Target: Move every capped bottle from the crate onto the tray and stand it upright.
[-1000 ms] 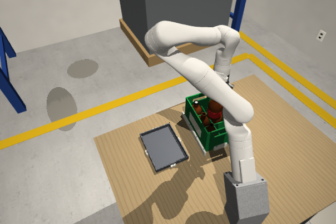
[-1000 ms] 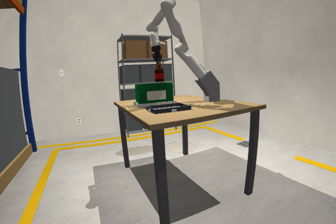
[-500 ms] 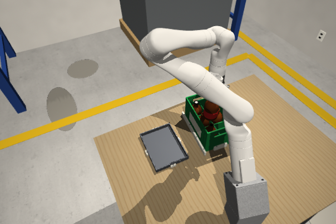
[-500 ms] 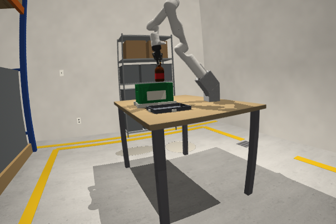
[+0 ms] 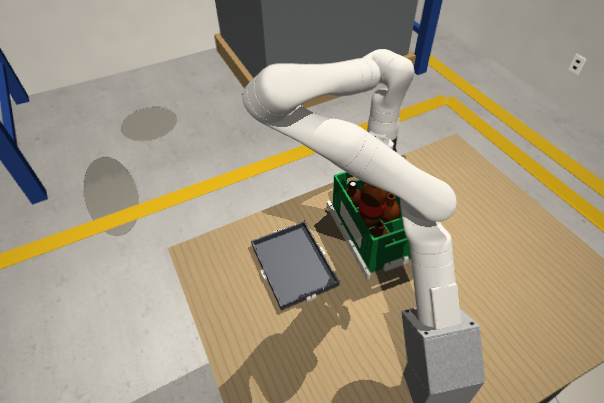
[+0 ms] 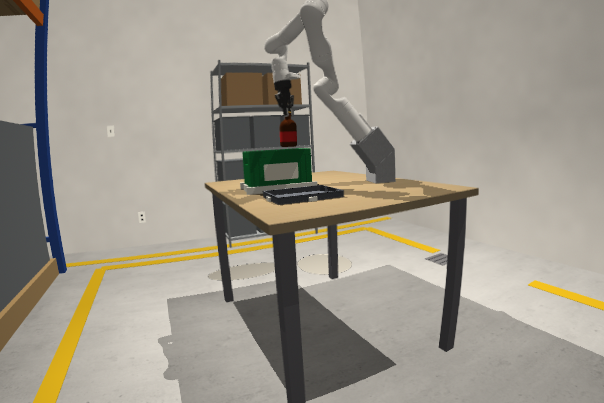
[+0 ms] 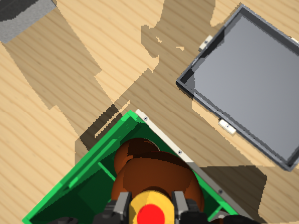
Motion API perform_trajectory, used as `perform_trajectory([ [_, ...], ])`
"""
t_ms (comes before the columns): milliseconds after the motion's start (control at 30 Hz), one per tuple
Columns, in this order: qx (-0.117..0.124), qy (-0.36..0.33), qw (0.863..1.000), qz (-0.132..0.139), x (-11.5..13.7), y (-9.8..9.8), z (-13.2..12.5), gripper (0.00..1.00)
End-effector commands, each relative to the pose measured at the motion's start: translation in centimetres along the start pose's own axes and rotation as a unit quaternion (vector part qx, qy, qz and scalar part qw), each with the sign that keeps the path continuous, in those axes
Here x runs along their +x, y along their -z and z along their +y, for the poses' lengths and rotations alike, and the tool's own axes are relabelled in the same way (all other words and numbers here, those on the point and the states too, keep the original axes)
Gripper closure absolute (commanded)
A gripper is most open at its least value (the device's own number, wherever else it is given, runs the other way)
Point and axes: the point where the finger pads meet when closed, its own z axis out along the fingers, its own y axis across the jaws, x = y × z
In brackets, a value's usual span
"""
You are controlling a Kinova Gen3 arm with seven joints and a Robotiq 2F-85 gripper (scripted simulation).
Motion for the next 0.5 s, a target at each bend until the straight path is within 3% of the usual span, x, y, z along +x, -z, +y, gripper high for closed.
perform_trajectory([
  [0,0.001,0.001,1.000,-0.001,0.8,-0.2,0.6,1.00],
  [467,0.000,0.001,1.000,-0.001,2.2,-0.3,1.8,1.00],
])
